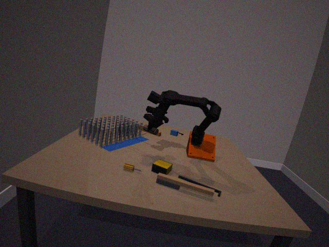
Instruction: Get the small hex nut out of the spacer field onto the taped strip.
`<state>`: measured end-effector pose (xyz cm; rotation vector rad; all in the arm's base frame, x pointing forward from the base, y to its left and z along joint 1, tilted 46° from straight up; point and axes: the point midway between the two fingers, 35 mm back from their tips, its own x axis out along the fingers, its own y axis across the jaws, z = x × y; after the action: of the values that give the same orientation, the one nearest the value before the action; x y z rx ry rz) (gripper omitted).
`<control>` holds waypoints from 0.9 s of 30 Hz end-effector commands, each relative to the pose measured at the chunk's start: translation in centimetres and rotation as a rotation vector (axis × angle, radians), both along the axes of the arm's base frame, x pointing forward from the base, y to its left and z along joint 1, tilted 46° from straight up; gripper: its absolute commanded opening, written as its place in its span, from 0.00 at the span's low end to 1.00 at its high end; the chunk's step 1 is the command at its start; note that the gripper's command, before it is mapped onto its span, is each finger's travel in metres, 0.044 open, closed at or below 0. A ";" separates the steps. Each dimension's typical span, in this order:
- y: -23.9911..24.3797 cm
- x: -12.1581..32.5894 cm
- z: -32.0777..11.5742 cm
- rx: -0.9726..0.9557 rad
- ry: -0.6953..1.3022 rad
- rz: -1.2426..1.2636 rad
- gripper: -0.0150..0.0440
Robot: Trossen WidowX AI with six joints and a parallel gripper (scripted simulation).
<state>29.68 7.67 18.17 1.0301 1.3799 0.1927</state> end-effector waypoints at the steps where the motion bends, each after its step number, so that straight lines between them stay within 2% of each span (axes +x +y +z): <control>1: -1.4 1.5 -0.7 -0.029 0.003 -0.029 0.25; 27: -12.6 8.4 -8.5 -0.105 0.310 -0.366 0.25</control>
<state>37.56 -3.83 10.29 1.2208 1.4308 -0.2725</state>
